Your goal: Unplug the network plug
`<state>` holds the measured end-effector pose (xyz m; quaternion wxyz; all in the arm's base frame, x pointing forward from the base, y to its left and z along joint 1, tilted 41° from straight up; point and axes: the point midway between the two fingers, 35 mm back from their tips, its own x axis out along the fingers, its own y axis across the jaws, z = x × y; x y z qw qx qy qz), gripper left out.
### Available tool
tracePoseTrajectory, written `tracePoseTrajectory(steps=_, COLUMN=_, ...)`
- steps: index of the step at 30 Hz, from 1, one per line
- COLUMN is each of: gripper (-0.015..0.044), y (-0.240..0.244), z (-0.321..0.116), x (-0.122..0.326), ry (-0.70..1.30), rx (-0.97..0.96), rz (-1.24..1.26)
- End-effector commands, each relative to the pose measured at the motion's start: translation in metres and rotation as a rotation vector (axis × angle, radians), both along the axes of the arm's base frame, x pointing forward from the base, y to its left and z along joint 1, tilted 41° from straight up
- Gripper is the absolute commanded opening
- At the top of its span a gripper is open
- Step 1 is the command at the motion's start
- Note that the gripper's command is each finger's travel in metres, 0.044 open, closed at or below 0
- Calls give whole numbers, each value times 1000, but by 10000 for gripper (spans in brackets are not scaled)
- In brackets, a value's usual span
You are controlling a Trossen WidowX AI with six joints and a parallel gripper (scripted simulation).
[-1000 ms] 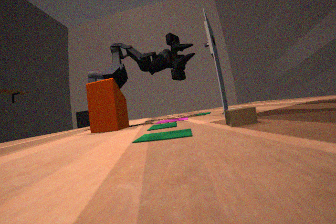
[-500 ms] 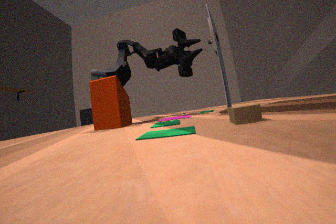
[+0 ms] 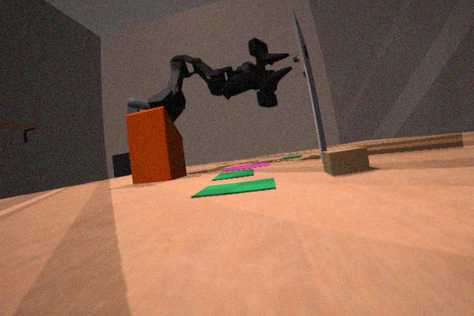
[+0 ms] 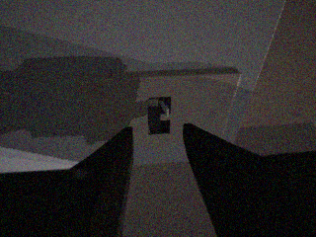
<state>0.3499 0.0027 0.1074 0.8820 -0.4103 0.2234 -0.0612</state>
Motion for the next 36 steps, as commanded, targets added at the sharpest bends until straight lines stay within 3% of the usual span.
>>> tracePoseTrajectory(steps=1, gripper=156, y=0, z=0, x=6, ry=-4, rx=-3, rz=4)
tracePoseTrajectory(steps=17, gripper=156, y=-3, z=-5, x=22, ry=-5, rx=-5, rz=4)
tracePoseTrajectory(steps=36, gripper=29, y=-3, z=-5, x=22, ry=-5, rx=-5, rz=4)
